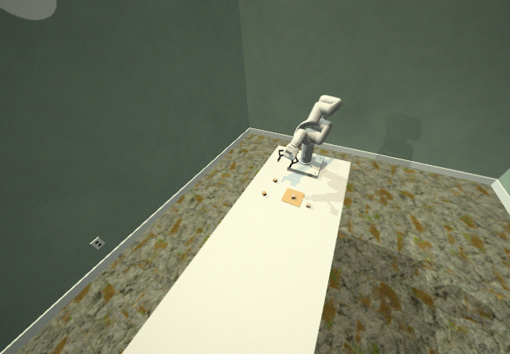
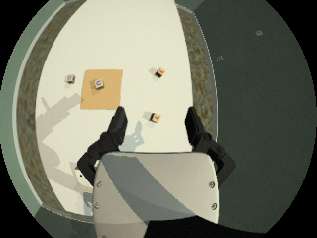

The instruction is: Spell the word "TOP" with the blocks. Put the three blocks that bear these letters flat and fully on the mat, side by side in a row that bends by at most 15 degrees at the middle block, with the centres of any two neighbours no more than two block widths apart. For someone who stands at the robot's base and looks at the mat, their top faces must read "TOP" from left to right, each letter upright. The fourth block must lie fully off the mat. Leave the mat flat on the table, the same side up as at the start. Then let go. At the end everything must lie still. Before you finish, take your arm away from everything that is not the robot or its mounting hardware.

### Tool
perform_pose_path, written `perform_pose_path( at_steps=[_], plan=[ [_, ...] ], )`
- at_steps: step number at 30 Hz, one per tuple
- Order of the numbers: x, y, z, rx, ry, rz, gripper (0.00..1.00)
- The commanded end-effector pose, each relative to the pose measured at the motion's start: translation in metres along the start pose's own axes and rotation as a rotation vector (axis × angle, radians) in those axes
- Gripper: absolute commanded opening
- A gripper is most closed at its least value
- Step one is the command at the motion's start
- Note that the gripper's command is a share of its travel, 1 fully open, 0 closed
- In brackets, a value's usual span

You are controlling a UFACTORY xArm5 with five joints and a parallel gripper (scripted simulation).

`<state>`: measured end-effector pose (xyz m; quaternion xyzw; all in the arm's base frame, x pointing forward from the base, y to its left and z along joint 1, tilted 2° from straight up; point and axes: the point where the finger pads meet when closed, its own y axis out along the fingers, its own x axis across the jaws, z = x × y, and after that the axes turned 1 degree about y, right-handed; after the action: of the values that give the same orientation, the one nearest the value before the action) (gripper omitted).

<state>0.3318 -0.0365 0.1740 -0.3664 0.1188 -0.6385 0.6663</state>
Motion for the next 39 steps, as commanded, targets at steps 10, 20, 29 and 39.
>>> perform_pose_path(
  at_steps=[10,20,29,39],
  plan=[
    [0.000,0.000,0.000,0.001,0.000,0.000,1.00],
    [0.002,0.003,0.005,0.001,0.000,-0.001,1.00],
    [0.013,0.023,0.028,0.002,0.000,-0.001,1.00],
    [0.022,0.065,0.049,0.004,0.000,-0.003,1.00]
  ],
)
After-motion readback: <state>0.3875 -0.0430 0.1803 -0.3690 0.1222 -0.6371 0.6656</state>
